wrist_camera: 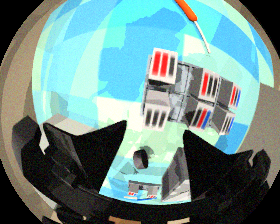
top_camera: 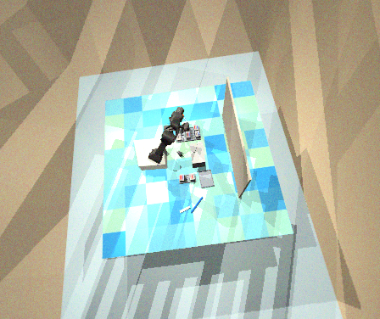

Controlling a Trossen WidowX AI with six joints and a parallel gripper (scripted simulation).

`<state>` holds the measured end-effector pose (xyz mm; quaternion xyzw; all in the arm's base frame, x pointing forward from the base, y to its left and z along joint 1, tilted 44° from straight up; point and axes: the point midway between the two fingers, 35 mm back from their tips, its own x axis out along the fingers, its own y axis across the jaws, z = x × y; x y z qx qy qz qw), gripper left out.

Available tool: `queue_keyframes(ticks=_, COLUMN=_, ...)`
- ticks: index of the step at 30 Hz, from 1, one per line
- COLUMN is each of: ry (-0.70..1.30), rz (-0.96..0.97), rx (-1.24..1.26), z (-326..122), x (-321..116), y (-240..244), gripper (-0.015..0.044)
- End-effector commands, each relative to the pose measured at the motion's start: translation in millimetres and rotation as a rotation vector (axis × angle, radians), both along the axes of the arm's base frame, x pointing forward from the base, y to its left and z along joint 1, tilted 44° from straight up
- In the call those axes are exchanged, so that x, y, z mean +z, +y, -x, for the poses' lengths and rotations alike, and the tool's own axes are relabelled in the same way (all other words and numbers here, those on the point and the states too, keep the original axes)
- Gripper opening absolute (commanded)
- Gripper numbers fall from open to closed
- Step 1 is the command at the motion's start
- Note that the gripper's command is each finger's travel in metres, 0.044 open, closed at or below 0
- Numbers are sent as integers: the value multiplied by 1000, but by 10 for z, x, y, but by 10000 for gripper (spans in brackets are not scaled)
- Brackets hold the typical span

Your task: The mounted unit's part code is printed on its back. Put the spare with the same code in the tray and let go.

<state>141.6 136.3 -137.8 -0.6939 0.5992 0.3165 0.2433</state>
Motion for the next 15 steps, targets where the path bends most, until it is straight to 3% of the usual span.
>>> queue_keyframes(ticks=1, ry=-4, rz=-1, rx=8, z=-10, x=-18, y=-17, gripper=300)
queue_keyframes(ticks=15, ry=-4, rz=-1, rx=9, z=-41, x=-150, y=-125, gripper=300)
